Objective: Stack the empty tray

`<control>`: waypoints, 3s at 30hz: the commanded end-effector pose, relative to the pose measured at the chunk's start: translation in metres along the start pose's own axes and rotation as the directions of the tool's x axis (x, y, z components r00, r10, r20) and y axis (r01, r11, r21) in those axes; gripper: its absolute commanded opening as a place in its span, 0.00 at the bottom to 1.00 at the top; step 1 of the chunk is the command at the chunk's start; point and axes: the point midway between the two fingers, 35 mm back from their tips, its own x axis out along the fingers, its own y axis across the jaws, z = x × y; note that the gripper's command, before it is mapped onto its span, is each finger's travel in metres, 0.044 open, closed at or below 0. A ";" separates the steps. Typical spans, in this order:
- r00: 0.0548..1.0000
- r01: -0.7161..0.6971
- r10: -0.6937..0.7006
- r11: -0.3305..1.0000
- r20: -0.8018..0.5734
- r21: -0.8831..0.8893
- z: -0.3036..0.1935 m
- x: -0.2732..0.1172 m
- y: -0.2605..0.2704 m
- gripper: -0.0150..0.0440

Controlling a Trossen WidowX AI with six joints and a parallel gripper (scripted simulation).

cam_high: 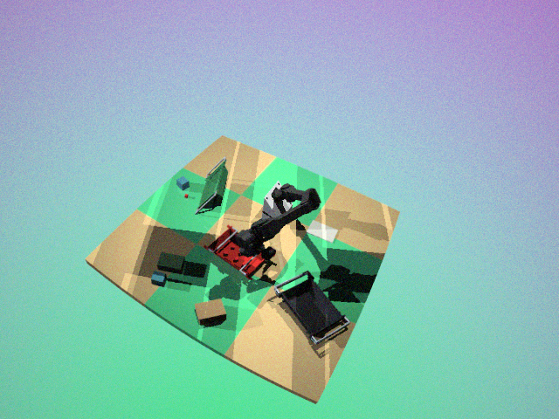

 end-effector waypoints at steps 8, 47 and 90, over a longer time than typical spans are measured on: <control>1.000 0.006 -0.006 1.000 0.001 0.003 0.004 -0.055 -0.001 0.25; 0.999 0.039 -0.049 0.861 -0.007 -0.507 -0.237 -0.138 -0.459 0.25; 0.999 0.028 -0.037 0.850 -0.006 -0.526 -0.253 -0.054 -0.464 0.25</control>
